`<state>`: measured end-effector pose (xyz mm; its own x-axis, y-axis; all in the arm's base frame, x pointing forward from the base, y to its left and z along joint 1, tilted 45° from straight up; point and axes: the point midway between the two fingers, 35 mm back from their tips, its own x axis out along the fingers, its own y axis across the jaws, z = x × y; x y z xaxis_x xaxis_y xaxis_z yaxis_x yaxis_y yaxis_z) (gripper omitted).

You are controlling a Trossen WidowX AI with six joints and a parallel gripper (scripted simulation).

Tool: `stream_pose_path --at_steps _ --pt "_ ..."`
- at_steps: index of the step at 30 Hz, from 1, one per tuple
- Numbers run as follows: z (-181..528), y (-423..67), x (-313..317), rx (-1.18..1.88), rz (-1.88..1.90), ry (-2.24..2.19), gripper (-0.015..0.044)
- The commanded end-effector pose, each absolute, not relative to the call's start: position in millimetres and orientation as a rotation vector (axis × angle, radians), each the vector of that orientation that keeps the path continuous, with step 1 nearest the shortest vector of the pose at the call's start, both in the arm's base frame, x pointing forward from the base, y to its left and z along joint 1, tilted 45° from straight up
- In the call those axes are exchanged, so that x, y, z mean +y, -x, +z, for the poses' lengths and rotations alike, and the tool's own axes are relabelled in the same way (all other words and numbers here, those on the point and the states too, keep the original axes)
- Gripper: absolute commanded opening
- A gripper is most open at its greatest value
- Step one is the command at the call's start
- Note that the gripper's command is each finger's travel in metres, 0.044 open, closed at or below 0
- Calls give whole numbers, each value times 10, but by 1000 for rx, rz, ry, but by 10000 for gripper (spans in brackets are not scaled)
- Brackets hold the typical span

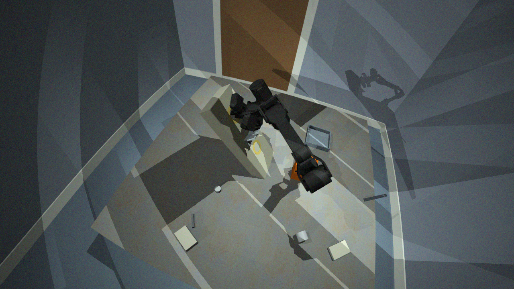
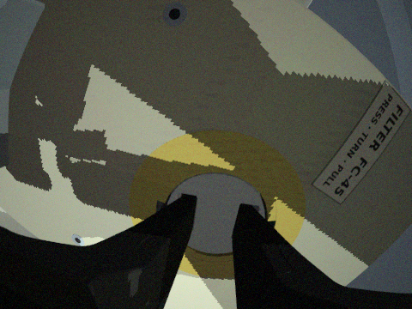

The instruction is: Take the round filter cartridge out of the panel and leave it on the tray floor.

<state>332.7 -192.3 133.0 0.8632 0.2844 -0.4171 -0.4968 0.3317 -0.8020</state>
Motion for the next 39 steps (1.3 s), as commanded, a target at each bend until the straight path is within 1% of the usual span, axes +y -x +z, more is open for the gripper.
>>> stream_pose_path --at_steps 1,22,39 --pt "1302 -3398 -1912 225 521 1135 0" --pt "1302 -3398 -1912 225 521 1135 0" --pt "1626 -2715 -2139 230 524 1133 0"
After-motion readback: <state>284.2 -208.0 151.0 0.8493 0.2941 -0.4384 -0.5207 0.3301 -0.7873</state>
